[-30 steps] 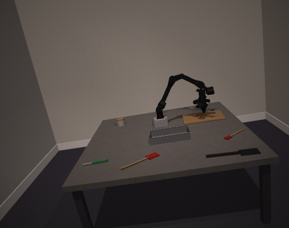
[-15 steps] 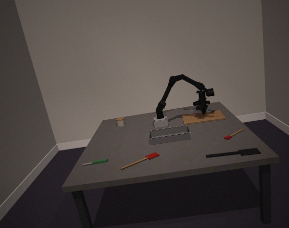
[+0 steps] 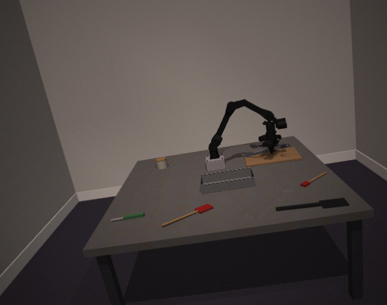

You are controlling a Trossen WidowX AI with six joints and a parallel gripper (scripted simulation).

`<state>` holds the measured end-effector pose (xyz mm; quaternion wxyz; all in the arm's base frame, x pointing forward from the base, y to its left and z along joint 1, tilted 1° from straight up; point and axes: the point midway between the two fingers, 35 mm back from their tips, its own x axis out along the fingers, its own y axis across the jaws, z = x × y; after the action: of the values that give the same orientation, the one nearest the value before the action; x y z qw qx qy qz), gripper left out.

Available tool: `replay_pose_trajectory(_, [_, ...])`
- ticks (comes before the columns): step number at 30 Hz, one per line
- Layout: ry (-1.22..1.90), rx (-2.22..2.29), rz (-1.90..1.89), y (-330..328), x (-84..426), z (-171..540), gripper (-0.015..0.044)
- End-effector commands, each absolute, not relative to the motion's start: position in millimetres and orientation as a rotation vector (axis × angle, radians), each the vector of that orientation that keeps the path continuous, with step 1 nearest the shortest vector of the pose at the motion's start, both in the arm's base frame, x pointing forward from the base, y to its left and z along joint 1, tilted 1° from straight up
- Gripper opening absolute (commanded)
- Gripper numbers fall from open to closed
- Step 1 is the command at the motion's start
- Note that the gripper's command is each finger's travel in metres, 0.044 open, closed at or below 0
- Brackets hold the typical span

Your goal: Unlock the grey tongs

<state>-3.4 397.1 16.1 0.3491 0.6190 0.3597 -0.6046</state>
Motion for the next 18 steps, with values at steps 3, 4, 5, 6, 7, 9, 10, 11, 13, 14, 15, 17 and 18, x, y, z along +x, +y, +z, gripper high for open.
replay_pose_trajectory(3, [0.932, 1.603, -1.567, 397.0, -3.5, 16.3, 0.0375])
replay_pose_trajectory(4, [0.932, 1.603, -1.567, 397.0, -3.5, 16.3, 0.0401])
replay_pose_trajectory(5, [0.932, 1.603, -1.567, 397.0, -3.5, 16.3, 0.0428])
replay_pose_trajectory(6, [0.932, 1.603, -1.567, 397.0, -3.5, 16.3, 0.044])
replay_pose_trajectory(7, [0.932, 1.603, -1.567, 397.0, -3.5, 16.3, 0.044])
replay_pose_trajectory(9, [0.932, 1.603, -1.567, 397.0, -3.5, 16.3, 0.044])
replay_pose_trajectory(10, [0.932, 1.603, -1.567, 395.5, -3.5, 17.7, 0.044])
replay_pose_trajectory(11, [0.932, 1.603, -1.567, 392.4, -3.5, 20.6, 0.044])
replay_pose_trajectory(13, [0.932, 1.602, -1.567, 381.7, -3.5, 30.2, 0.044])
replay_pose_trajectory(14, [0.93, 1.605, -1.572, 374.6, -3.8, 36.0, 0.044])
replay_pose_trajectory(15, [0.93, 1.604, -1.572, 365.8, -3.7, 42.8, 0.044])
replay_pose_trajectory(17, [0.93, 1.601, -1.571, 344.7, -3.7, 57.0, 0.044])
replay_pose_trajectory(18, [0.929, 1.6, -1.571, 333.4, -3.6, 63.6, 0.044])
